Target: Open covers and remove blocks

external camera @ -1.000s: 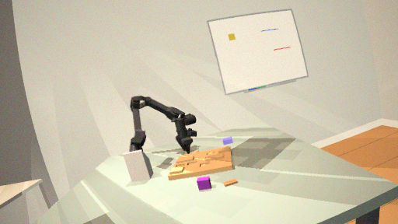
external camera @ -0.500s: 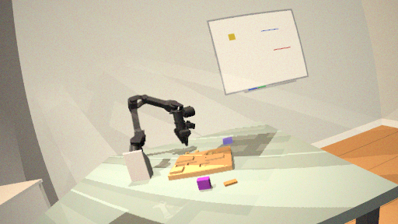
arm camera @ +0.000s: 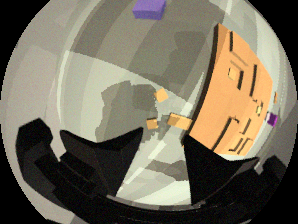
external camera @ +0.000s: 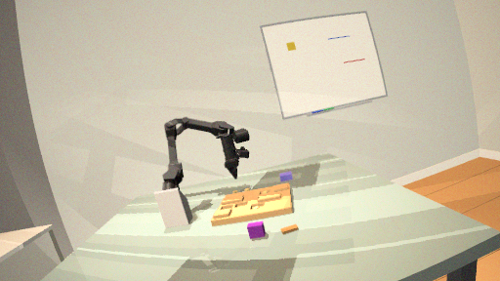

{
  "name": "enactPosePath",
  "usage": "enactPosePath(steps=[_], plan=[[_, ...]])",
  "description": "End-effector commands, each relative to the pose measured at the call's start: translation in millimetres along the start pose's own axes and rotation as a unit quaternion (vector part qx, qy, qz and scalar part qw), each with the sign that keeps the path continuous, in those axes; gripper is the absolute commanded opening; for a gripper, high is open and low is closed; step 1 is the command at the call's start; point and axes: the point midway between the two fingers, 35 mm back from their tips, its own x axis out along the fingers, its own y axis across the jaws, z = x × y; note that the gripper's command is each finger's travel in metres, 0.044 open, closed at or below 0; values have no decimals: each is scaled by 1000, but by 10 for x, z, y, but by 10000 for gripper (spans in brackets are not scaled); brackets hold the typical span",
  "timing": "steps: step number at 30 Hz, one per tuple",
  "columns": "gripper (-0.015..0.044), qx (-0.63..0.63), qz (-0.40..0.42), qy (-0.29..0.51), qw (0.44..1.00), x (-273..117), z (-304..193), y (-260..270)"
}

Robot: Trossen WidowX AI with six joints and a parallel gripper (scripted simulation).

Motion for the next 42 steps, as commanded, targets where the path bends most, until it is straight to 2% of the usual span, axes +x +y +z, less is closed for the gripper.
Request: enactPosePath(steps=[1, 7, 18, 31, 37, 42], plan=[[151, 101, -1, -2, 995, -13, 178, -94], [0, 264, -3, -3, 965, -9, 429, -296], [0, 533, -2, -4, 846, -9, 833, -737], [0, 775, 5, -1, 632, -15, 1166, -1331], [0, 778, 5, 0, 629, 7, 1167, -1338], [0, 778, 5, 0, 629, 179, 1165, -1332]])
